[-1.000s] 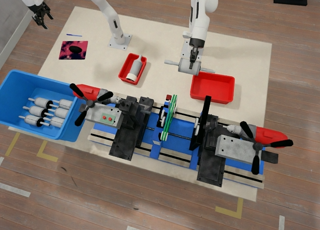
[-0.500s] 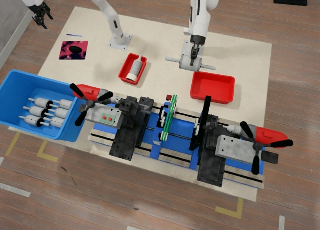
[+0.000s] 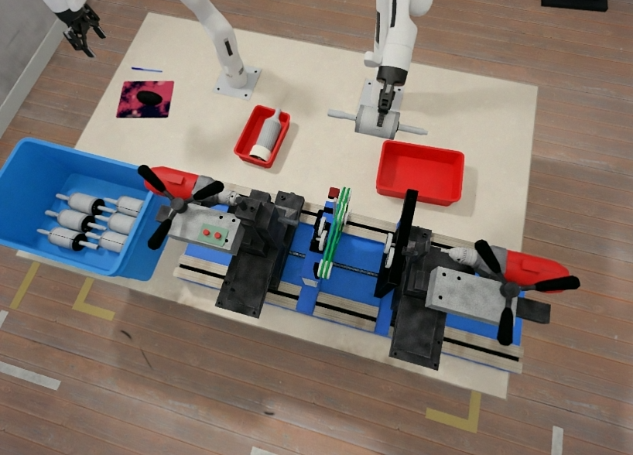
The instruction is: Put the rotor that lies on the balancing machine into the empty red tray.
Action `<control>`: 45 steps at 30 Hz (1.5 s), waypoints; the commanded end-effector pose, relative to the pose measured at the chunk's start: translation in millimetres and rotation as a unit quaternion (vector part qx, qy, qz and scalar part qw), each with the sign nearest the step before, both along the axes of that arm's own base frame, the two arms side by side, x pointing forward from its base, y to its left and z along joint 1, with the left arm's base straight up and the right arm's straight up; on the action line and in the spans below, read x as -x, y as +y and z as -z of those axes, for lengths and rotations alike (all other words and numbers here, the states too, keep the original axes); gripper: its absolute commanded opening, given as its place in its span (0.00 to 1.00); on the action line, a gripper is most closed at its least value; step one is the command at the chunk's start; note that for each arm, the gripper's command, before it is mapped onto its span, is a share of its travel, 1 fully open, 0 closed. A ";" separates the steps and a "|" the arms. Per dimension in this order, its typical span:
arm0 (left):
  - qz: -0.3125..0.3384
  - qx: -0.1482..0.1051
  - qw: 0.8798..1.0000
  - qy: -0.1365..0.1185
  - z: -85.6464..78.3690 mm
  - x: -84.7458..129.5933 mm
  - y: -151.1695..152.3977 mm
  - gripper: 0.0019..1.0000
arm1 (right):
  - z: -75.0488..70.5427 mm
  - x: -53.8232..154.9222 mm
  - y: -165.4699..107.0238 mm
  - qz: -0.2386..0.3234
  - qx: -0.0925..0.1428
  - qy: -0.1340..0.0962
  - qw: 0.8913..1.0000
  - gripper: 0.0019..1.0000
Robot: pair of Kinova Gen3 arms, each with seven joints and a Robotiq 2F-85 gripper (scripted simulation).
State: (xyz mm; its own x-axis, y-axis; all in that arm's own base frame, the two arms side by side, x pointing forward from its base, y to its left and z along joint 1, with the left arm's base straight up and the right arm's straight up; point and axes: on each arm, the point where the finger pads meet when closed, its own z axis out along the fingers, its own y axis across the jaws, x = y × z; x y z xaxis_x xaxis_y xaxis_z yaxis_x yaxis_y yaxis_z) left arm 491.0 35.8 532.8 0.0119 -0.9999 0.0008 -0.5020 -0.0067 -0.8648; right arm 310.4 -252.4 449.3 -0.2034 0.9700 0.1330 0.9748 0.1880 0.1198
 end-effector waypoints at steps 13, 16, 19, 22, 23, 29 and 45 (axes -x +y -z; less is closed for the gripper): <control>0.000 -0.001 1.000 -0.001 -1.1 0.8 0.6 0.10 | -0.7 0.0 0.0 0.000 0.001 -0.001 1.000 1.00; 0.001 -0.001 1.000 0.000 -0.2 1.1 1.1 0.10 | -0.7 0.0 0.0 0.000 0.001 -0.001 1.000 1.00; 0.002 -0.002 1.000 0.002 0.9 1.6 1.7 0.10 | -0.7 0.0 0.0 0.000 0.001 -0.001 1.000 1.00; 0.002 -0.002 1.000 0.003 1.4 1.7 2.0 0.10 | -0.7 0.0 0.0 0.000 0.001 -0.001 1.000 1.00; 0.003 -0.002 1.000 0.003 1.8 1.9 2.2 0.10 | -0.7 0.0 0.0 0.000 0.001 -0.001 1.000 1.00; 0.006 -0.004 1.000 0.008 5.3 3.3 4.1 0.10 | -0.7 0.0 0.0 0.000 0.001 -0.001 1.000 1.00; 0.016 -0.009 1.000 0.025 17.5 8.0 10.6 0.10 | -0.7 0.0 0.0 0.000 0.001 -0.001 1.000 1.00</control>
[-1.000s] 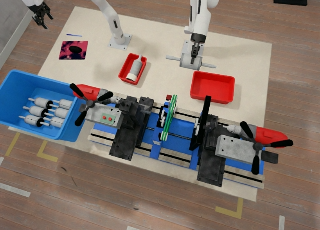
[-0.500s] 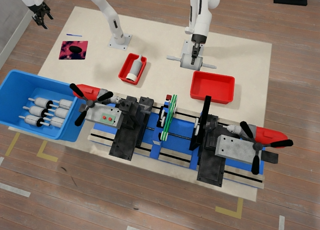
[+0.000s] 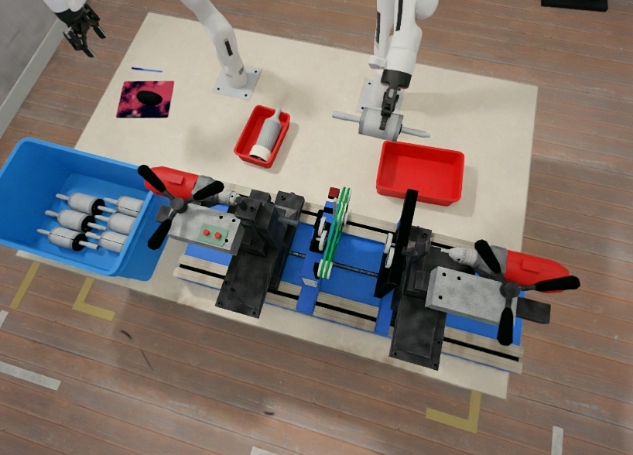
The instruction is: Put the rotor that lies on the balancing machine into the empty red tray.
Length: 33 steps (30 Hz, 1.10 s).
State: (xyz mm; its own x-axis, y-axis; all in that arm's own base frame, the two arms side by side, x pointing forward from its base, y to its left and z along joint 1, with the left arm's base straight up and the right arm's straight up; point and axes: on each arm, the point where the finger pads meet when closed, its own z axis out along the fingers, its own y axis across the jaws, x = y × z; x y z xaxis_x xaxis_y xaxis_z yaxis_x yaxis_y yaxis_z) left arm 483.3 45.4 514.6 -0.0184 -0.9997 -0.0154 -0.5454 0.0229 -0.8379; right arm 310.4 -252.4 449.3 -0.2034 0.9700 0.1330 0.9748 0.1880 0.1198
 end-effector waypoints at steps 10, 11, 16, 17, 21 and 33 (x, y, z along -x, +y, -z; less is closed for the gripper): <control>0.010 -0.006 1.000 0.015 10.0 4.4 6.6 0.10 | -0.7 0.0 0.0 0.000 0.001 -0.001 1.000 1.00; 0.010 -0.006 1.000 0.015 10.0 4.4 6.6 0.10 | -0.7 0.0 0.0 0.000 0.001 -0.001 1.000 1.00; 0.015 -0.009 1.000 0.024 16.9 7.1 10.3 0.10 | -0.7 0.0 0.0 0.000 0.001 -0.001 1.000 1.00; 0.016 -0.010 0.999 0.026 18.4 7.6 11.1 0.10 | -0.7 0.0 0.0 0.000 0.001 -0.001 1.000 1.00; 0.021 -0.012 0.999 0.035 24.4 10.0 14.3 0.10 | -0.7 0.0 0.0 0.000 0.001 -0.001 1.000 1.00; 0.035 -0.020 0.997 0.058 41.0 16.4 23.2 0.10 | -0.7 0.0 0.0 0.000 0.001 -0.001 1.000 1.00</control>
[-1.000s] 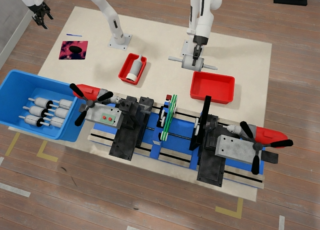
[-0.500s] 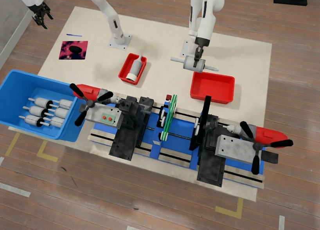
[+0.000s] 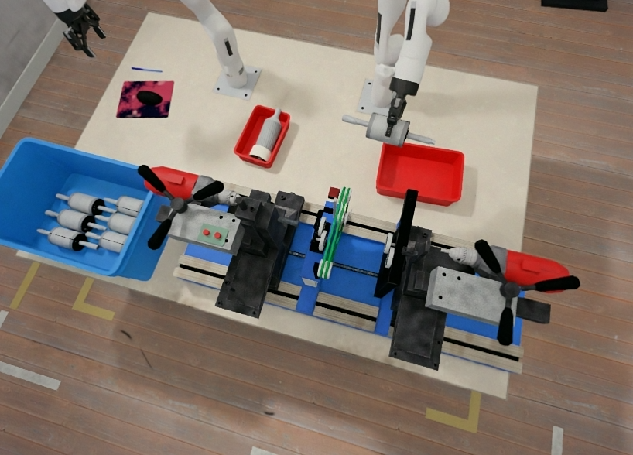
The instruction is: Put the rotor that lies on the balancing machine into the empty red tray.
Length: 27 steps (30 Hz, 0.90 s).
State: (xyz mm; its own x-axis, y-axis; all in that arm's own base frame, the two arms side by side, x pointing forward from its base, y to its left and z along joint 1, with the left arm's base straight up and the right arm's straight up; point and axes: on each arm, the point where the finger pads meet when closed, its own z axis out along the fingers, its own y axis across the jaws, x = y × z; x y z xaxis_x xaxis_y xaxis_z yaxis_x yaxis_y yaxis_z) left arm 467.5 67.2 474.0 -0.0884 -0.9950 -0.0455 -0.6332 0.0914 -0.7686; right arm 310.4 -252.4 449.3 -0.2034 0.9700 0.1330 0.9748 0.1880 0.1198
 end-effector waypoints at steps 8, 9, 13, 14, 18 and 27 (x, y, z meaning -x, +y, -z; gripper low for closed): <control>0.014 -0.008 1.000 0.022 15.3 6.3 9.3 0.10 | -0.7 0.0 0.0 0.000 0.001 -0.001 1.000 1.00; 0.015 -0.009 1.000 0.025 17.3 7.0 10.3 0.10 | -0.7 0.0 0.0 0.000 0.001 -0.001 1.000 1.00; 0.019 -0.011 0.999 0.030 21.2 8.6 12.4 0.10 | -0.7 0.0 0.0 0.000 0.001 -0.001 1.000 1.00; 0.020 -0.012 0.999 0.033 23.2 9.3 13.5 0.10 | -0.7 0.0 0.0 0.000 0.001 -0.001 1.000 1.00; 0.027 -0.015 0.999 0.044 31.3 12.5 17.8 0.10 | -0.7 0.0 0.0 0.000 0.001 -0.001 1.000 1.00; 0.042 -0.024 0.996 0.071 50.4 19.8 28.0 0.10 | -0.7 0.0 0.0 0.000 0.001 -0.001 1.000 1.00</control>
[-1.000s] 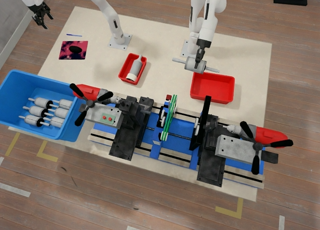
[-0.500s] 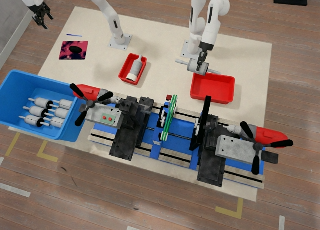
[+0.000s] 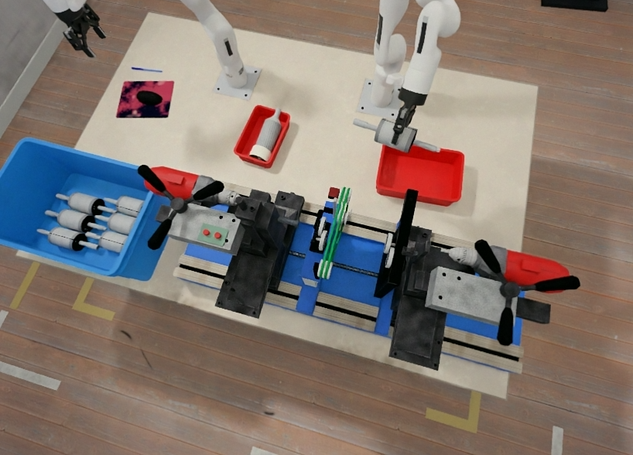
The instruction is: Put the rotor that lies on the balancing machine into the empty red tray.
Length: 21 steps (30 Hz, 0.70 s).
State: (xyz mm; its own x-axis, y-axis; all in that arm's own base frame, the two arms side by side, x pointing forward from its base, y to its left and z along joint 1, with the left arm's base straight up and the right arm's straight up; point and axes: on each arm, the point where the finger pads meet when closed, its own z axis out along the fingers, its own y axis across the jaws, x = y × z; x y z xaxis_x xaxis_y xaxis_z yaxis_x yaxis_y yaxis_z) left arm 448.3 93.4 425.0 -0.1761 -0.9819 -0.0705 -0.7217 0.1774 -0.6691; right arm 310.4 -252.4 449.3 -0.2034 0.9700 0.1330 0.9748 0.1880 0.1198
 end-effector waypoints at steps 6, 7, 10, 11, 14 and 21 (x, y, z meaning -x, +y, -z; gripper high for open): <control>0.009 -0.006 1.000 0.015 10.1 4.1 6.5 0.10 | -0.7 0.0 0.0 0.000 0.001 -0.001 1.000 1.00; 0.011 -0.007 1.000 0.018 12.3 4.9 7.7 0.10 | -0.7 0.0 0.0 0.000 0.001 -0.001 1.000 1.00; 0.017 -0.010 0.999 0.027 19.0 7.5 11.3 0.10 | -0.7 0.0 0.0 0.000 0.001 -0.001 1.000 1.00; 0.019 -0.011 0.999 0.030 21.3 8.4 12.5 0.10 | -0.7 0.0 0.0 0.000 0.001 -0.001 1.000 1.00; 0.024 -0.014 0.999 0.040 28.2 11.0 16.1 0.10 | -0.7 0.0 0.0 0.000 0.001 -0.001 1.000 1.00; 0.034 -0.019 0.998 0.056 39.7 15.5 22.3 0.10 | -0.7 0.0 0.0 0.000 0.001 -0.001 1.000 1.00</control>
State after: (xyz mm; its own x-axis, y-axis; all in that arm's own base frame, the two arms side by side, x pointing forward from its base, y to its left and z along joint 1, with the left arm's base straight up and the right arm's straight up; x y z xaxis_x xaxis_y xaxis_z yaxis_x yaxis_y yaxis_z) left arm 433.6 113.5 387.2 -0.2466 -0.9657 -0.0817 -0.7748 0.2471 -0.5819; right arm 310.4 -252.4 449.3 -0.2034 0.9700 0.1330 0.9748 0.1880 0.1198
